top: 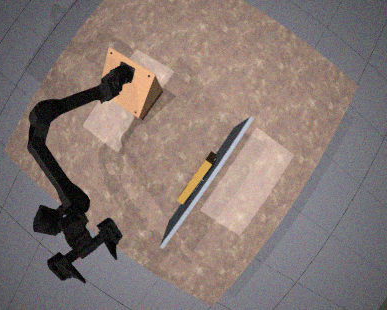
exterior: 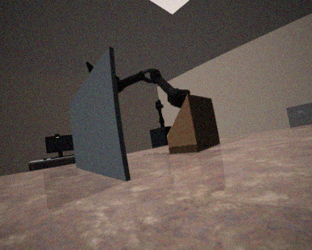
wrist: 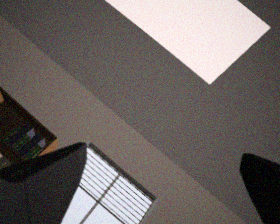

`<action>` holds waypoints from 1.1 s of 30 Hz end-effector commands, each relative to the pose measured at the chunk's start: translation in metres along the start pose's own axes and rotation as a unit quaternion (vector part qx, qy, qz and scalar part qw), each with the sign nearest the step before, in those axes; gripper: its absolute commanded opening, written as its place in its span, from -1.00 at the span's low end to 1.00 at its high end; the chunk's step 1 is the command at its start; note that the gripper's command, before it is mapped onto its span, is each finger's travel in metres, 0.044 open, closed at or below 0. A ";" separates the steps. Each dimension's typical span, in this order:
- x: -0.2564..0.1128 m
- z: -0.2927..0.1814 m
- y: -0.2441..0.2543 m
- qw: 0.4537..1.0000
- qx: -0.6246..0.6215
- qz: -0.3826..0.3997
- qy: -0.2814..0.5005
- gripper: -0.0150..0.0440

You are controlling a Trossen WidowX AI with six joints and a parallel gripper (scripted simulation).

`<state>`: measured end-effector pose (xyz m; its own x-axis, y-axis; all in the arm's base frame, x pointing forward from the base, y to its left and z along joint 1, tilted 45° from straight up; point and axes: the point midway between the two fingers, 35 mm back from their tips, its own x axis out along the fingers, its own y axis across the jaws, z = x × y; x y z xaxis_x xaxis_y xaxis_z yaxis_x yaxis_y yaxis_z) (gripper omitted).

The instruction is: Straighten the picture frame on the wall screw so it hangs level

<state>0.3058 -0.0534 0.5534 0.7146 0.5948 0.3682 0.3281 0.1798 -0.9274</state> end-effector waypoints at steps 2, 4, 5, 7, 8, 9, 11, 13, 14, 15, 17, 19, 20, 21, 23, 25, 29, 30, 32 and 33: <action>-0.005 0.001 0.003 1.000 0.029 0.002 0.009 0.69; -0.018 0.002 0.014 0.994 0.107 0.006 0.036 0.51; -0.026 0.004 0.021 0.987 0.150 0.007 0.051 0.42; -0.041 0.007 0.035 0.969 0.234 0.005 0.080 0.39; -0.049 0.008 0.043 0.957 0.275 0.002 0.095 0.39; -0.057 0.010 0.051 0.942 0.316 -0.001 0.110 0.39; -0.073 0.014 0.068 0.909 0.393 -0.012 0.138 0.39; -0.089 0.018 0.087 0.869 0.466 -0.027 0.164 0.39; -0.097 0.020 0.097 0.847 0.500 -0.035 0.176 0.39; -0.106 0.022 0.107 0.823 0.534 -0.045 0.188 0.39; -0.122 0.027 0.128 0.770 0.598 -0.067 0.211 0.39; -0.139 0.032 0.151 0.712 0.657 -0.092 0.230 0.39; -0.147 0.034 0.163 0.681 0.684 -0.106 0.239 0.39; -0.155 0.037 0.175 0.649 0.709 -0.120 0.246 0.39; -0.171 0.043 0.201 0.582 0.756 -0.150 0.259 0.39; -0.188 0.048 0.227 0.511 0.796 -0.182 0.269 0.39; -0.219 0.059 0.278 0.371 0.852 -0.244 0.276 0.39; -0.226 0.061 0.289 0.337 0.862 -0.260 0.275 0.39; -0.239 0.066 0.308 0.279 0.876 -0.285 0.271 0.39; -0.242 0.067 0.314 0.263 0.879 -0.292 0.270 0.39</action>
